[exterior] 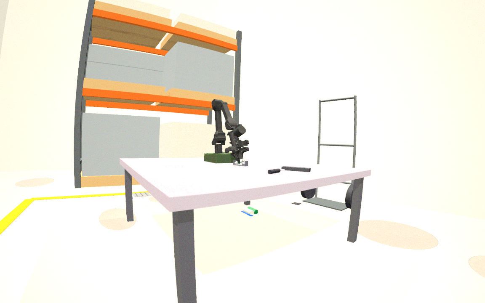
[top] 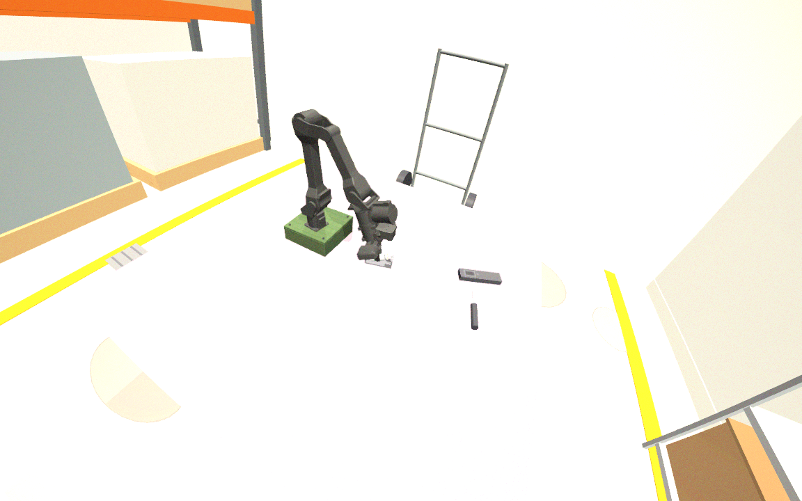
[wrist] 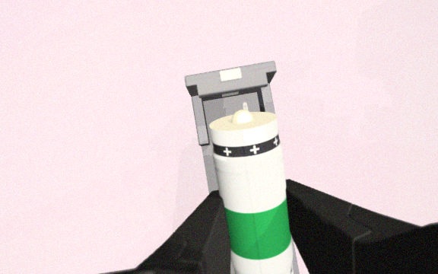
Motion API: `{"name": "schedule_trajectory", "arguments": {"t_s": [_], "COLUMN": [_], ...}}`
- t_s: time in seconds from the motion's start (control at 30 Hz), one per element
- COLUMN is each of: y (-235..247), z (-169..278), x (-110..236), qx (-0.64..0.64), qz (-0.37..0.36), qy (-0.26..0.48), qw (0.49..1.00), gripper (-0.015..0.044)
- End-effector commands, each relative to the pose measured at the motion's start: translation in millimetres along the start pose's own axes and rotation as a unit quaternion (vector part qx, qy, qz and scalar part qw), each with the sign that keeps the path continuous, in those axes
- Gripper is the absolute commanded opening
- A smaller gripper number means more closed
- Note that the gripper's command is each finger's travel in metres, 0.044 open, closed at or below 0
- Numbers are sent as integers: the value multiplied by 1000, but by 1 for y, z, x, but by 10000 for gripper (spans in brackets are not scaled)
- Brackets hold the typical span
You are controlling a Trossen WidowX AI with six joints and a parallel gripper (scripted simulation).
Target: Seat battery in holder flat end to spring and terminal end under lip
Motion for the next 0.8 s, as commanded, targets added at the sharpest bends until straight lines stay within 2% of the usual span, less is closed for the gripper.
{"name": "schedule_trajectory", "arguments": {"t_s": [0.0,0.77], "y": [1,-3], "z": [1,-12], "x": [-2,-7], "qx": [-2,-1], "qz": [-5,-27], "qy": [20,86], "qw": [1000,996], "gripper": [74,74]}}
Point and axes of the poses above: the point midway between the two fingers, 35 mm back from their tips, its own x axis back along the fingers, its own y axis across the jaws, z = x × y, the point moved 7 cm from there along x, back along the fingers, and after that the axes turned 15 degrees about x, right-handed, at the moved point
